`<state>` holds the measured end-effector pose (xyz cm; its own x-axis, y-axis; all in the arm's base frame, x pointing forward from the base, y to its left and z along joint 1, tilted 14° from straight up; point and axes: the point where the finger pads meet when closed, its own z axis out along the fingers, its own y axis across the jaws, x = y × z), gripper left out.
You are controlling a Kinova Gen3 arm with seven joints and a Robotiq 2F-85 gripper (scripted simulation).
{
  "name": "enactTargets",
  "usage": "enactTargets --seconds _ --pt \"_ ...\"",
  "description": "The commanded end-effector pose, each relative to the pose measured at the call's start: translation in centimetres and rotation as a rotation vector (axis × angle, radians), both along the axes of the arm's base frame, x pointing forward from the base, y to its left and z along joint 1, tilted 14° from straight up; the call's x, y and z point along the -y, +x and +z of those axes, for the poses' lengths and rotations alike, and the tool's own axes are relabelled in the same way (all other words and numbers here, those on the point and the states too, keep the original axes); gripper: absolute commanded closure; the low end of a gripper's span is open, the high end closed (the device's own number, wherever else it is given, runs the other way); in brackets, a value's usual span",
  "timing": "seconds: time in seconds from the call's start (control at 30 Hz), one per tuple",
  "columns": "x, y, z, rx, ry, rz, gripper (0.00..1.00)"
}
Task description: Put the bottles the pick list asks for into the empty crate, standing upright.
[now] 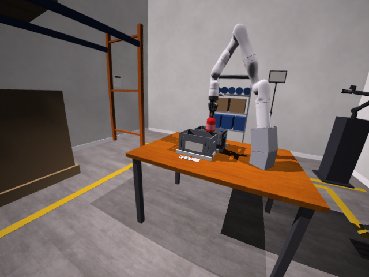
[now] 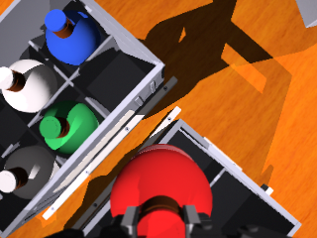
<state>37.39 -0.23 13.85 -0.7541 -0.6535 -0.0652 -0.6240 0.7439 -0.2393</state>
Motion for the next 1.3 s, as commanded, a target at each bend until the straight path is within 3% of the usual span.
enactTargets --seconds 0.0,0.37,1.27 --pt "-0.7 -0.3 -0.1 0.002 0.000 0.000 0.90" --pt "-2.4 -1.2 -0.6 0.002 0.000 0.000 0.90" --pt "-2.4 -1.1 -0.5 0.002 0.000 0.000 0.90"
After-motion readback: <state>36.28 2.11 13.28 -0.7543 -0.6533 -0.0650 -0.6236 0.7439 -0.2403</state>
